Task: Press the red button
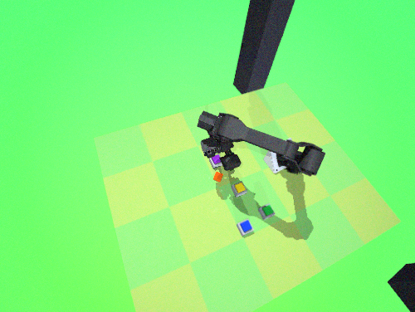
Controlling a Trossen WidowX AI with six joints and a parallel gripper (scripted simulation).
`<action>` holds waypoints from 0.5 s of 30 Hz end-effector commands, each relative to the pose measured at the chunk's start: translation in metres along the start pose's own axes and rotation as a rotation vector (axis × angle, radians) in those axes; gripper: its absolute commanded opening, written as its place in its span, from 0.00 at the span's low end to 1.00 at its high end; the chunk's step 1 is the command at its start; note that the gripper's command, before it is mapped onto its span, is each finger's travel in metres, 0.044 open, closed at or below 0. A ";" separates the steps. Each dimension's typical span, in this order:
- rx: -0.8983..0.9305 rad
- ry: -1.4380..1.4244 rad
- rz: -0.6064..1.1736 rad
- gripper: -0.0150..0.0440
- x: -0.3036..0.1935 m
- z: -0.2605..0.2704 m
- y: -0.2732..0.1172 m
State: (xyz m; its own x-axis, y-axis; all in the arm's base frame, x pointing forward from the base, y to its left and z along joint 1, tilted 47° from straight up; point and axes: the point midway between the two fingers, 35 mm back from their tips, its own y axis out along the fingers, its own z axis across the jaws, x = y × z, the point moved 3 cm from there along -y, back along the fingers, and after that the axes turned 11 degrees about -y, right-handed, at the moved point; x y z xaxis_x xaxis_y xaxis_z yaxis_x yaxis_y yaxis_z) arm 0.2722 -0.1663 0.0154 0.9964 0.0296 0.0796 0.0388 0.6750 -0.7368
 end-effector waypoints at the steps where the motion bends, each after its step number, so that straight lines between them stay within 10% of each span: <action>1: 0.005 0.018 -0.009 0.91 0.020 0.066 -0.013; 15: 0.095 0.027 -0.026 0.93 0.006 0.276 -0.031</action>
State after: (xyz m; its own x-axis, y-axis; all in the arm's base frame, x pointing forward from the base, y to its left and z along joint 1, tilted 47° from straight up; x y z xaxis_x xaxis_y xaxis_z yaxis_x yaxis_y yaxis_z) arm 0.2756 -0.0146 0.1943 0.9963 -0.0062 0.0852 0.0637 0.7188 -0.6923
